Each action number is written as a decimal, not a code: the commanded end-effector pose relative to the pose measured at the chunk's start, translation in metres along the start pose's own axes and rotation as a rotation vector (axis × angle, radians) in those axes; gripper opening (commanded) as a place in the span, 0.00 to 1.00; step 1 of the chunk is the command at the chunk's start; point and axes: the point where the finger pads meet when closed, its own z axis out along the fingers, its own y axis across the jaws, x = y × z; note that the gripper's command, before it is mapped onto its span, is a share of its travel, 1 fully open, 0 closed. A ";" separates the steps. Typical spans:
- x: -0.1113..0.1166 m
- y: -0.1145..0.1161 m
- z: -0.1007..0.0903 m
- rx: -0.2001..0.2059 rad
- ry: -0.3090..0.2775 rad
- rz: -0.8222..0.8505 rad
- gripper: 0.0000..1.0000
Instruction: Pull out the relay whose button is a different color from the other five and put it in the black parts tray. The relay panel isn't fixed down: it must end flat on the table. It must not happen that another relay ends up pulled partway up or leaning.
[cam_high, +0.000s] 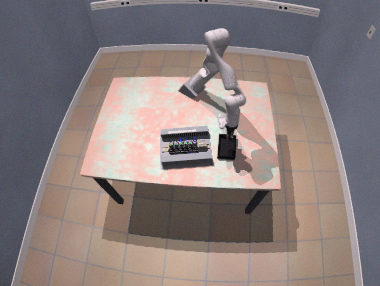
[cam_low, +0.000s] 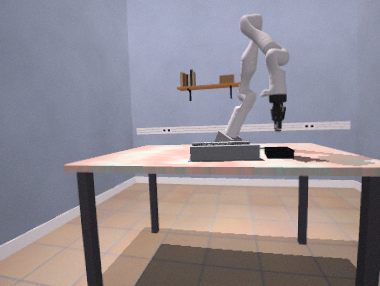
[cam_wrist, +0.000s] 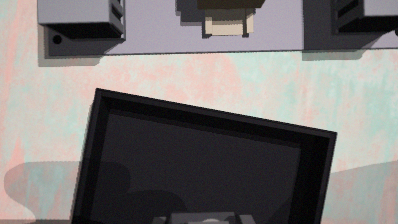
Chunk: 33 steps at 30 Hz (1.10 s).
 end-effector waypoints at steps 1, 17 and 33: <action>0.000 0.000 0.000 0.001 0.000 0.000 0.00; 0.000 0.000 0.011 0.001 0.000 0.000 0.00; 0.000 0.000 0.039 0.001 0.000 0.000 0.00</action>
